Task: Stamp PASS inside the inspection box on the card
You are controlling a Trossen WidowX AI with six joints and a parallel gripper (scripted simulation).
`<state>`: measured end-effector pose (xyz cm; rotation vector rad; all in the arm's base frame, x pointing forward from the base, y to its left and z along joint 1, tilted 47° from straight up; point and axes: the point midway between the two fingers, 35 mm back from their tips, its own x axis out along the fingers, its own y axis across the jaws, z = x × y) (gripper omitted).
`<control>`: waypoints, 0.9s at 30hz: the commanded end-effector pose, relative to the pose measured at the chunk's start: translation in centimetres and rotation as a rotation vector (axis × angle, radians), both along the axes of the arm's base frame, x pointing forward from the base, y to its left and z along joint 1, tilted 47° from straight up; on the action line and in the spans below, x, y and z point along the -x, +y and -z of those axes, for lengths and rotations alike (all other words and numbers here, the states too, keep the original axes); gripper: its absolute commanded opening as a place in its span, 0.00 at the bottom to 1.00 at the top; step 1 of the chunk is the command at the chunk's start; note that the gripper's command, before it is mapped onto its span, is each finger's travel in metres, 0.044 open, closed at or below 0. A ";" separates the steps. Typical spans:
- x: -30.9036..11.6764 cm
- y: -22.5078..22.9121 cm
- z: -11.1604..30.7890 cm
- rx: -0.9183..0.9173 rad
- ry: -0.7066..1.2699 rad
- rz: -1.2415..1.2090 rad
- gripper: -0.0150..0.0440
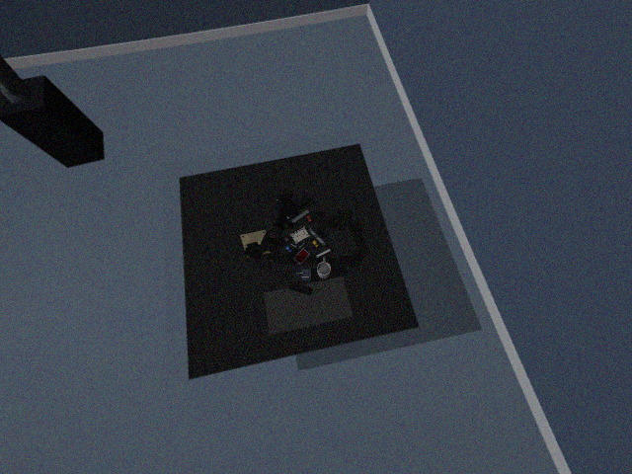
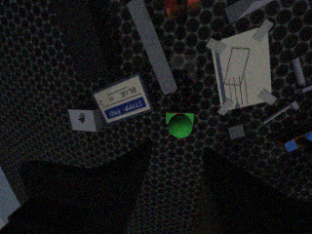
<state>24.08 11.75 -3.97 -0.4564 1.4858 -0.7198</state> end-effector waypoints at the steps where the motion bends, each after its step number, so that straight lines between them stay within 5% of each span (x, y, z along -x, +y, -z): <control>1: -0.1 -0.3 -0.1 0.045 0.039 -0.050 0.64; 27: -0.4 -2.3 2.1 0.044 0.039 -0.051 0.64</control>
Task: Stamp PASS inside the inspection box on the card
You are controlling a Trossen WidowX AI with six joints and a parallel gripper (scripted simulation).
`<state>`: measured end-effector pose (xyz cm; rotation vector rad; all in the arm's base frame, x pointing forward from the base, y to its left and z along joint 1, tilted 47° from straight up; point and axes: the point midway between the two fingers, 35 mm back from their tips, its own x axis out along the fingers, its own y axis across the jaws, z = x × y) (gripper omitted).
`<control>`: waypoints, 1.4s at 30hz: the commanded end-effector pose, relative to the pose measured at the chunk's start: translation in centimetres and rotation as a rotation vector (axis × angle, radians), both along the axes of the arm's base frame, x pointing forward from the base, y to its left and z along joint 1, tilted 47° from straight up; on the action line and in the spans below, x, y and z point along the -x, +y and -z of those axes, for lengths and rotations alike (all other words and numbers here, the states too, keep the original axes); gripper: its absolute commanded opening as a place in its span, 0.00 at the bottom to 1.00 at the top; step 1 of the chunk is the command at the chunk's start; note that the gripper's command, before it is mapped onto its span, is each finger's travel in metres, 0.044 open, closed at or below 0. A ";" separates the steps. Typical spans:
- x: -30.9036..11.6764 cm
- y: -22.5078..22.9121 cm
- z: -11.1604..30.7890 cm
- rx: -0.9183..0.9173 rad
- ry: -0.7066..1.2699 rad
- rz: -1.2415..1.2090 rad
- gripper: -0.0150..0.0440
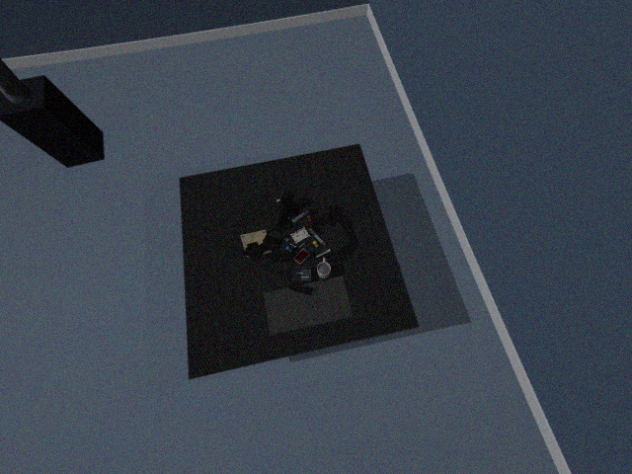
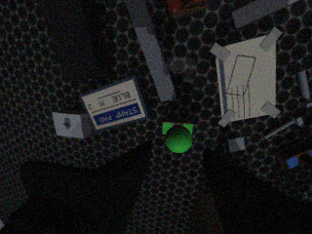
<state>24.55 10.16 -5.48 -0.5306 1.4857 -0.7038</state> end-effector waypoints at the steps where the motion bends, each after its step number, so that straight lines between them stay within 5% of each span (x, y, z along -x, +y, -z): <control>1: 0.1 -0.8 0.7 0.009 0.009 -0.001 0.64; 42: 0.5 -3.9 3.6 0.007 0.003 0.002 0.59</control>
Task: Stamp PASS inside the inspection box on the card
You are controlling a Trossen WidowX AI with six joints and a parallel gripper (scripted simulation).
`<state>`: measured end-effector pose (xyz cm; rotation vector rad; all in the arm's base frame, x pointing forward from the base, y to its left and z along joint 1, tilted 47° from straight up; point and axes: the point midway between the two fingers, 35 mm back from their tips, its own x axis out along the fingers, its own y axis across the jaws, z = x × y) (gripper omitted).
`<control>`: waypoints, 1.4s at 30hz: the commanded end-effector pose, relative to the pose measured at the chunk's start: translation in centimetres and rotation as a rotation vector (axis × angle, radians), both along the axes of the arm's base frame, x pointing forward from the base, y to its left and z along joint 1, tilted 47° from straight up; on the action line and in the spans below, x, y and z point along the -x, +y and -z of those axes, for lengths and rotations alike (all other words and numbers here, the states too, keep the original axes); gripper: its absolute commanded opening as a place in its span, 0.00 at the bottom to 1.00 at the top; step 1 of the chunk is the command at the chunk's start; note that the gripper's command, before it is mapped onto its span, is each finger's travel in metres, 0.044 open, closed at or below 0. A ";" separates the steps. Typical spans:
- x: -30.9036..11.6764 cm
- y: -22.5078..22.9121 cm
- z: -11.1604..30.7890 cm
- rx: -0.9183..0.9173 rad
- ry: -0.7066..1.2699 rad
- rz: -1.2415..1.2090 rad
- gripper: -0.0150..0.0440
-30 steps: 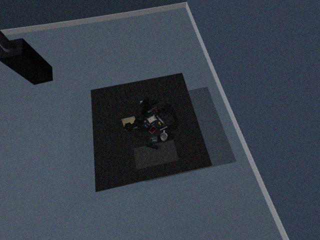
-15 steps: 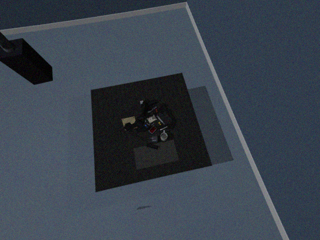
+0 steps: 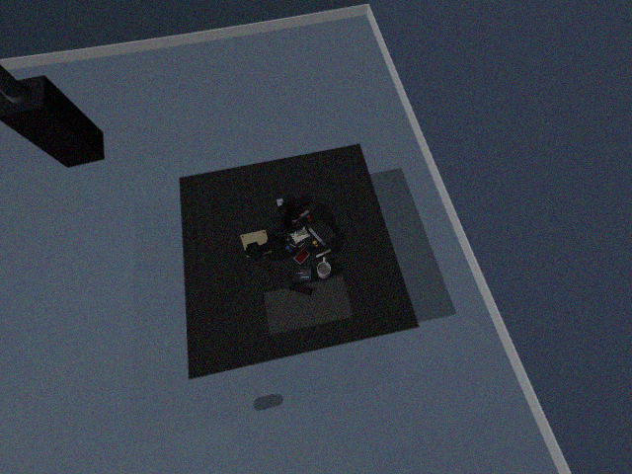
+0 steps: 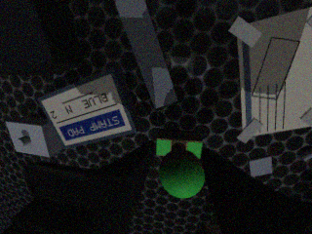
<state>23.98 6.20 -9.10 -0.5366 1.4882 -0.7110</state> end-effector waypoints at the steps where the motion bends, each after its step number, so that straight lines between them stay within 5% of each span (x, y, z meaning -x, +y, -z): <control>1: 0.0 0.0 0.0 -0.001 -0.001 0.000 0.57; 16: 0.0 0.0 0.0 -0.001 -0.001 0.000 0.41; 20: 0.0 0.1 -0.1 -0.001 -0.001 0.000 0.25; 42: -0.2 0.9 -0.8 0.000 0.000 0.000 0.25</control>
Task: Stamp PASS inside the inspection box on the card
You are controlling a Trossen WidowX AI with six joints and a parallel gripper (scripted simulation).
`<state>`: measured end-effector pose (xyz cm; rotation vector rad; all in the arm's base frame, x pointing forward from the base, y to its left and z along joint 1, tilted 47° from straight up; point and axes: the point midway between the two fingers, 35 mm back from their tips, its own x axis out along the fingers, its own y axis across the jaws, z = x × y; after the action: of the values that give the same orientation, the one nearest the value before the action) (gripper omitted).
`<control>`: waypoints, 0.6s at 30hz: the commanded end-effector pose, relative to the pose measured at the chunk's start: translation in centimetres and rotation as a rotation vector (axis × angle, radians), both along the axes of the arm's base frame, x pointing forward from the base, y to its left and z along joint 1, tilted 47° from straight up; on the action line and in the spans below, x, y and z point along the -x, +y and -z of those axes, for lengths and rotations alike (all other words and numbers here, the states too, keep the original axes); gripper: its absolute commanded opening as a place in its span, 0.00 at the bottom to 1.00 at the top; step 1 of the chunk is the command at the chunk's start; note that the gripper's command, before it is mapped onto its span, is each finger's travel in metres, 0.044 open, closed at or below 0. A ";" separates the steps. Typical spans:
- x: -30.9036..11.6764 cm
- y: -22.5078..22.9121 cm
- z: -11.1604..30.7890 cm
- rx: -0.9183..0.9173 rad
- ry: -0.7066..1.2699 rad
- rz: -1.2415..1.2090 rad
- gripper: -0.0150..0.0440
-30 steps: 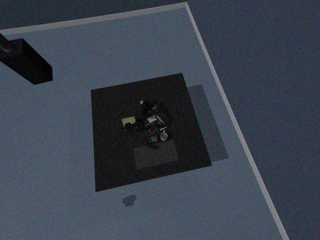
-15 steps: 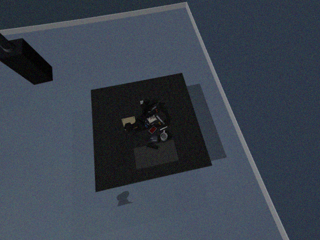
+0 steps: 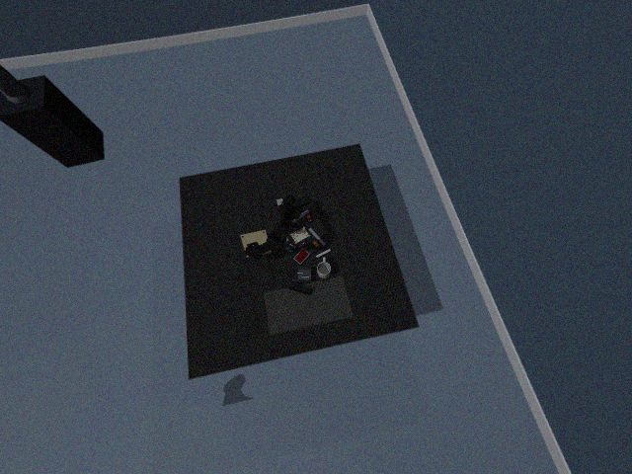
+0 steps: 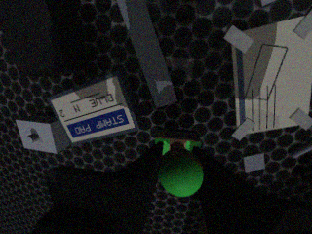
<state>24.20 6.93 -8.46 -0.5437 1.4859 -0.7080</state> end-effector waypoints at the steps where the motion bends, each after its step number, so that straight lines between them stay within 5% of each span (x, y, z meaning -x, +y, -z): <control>1: 0.0 0.2 -0.1 -0.003 -0.001 0.006 0.25; 18: -0.1 0.8 -0.7 -0.002 0.000 0.006 0.25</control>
<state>24.30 7.56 -7.89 -0.5445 1.4862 -0.7085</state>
